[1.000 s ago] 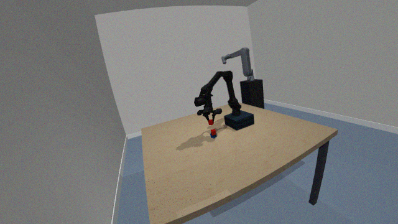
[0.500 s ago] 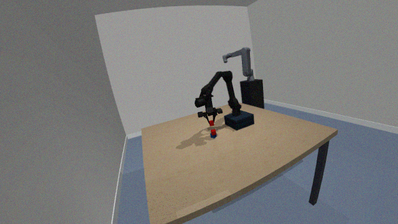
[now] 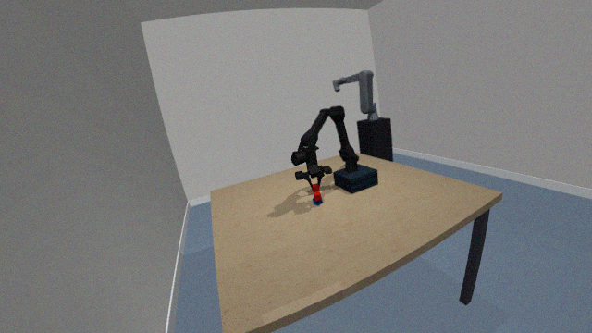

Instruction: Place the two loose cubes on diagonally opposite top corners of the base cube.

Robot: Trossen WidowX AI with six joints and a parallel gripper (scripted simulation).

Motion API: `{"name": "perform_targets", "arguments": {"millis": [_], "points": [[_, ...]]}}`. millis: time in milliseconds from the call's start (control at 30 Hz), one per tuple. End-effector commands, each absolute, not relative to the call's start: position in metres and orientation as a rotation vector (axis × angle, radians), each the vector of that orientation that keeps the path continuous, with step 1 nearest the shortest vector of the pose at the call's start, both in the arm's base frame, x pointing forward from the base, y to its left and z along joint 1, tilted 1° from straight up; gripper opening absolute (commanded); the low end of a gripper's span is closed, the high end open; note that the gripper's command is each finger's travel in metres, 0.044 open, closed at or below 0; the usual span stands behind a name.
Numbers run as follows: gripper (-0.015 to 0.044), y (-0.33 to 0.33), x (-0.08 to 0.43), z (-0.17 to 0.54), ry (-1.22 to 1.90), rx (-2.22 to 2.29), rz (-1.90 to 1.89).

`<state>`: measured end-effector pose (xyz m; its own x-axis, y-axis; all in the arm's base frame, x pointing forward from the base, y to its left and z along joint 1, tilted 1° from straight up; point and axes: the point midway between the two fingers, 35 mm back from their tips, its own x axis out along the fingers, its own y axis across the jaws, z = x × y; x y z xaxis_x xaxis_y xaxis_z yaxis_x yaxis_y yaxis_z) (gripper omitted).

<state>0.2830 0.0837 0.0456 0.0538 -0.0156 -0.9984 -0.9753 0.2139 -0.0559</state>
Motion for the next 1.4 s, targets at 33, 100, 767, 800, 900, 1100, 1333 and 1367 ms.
{"name": "perform_targets", "arguments": {"millis": [33,100,767,800,900,1100,1333,1367], "points": [[0.0105,0.083,0.283,0.044,1.271,-1.088,1.006],[0.0105,0.083,0.283,0.044,1.271,-1.087,1.006],[0.0105,0.083,0.286,0.015,1.275,-1.050,0.994],[0.0105,0.083,0.286,0.015,1.275,-1.050,0.994],[0.0105,0.083,0.286,0.013,1.278,-1.043,0.988],[0.0105,0.083,0.286,0.013,1.278,-1.043,0.988],[0.0131,0.083,0.286,0.013,1.278,-1.043,0.988],[0.0157,0.083,0.286,0.013,1.278,-1.043,0.988]]}}
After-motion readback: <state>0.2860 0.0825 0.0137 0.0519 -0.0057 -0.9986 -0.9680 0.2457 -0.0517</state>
